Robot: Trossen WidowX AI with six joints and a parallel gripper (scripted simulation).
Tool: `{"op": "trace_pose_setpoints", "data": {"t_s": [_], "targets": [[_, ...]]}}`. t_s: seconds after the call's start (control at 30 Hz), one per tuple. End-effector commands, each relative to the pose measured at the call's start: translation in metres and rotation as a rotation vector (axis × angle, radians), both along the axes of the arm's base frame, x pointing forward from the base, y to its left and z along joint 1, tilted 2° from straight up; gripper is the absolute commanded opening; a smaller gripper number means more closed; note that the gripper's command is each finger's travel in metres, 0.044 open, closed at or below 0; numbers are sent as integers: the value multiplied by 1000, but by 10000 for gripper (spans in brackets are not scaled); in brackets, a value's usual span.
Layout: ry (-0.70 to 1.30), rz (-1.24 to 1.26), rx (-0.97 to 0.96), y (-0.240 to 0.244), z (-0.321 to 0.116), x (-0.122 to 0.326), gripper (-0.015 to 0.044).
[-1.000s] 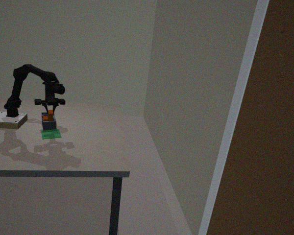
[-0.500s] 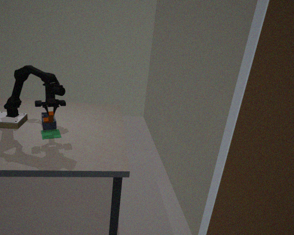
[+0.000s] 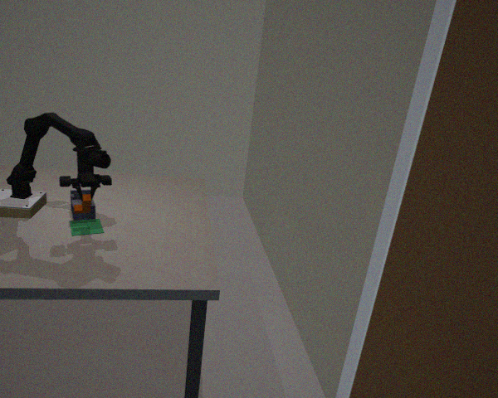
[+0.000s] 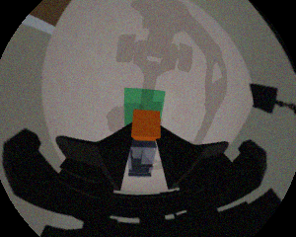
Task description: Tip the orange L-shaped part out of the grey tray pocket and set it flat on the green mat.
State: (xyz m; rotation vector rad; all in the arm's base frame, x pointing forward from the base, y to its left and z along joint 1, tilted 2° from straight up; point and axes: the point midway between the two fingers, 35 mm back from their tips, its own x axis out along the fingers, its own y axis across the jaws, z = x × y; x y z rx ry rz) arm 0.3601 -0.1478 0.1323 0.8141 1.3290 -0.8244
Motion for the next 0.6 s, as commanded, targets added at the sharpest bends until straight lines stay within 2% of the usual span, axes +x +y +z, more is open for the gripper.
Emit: {"op": "trace_pose_setpoints", "data": {"t_s": [0.0, 0.57], "targets": [[7, 6, 8, 1, -9, -1, 0], [7, 6, 8, 0, -34, 0, 0]]}}
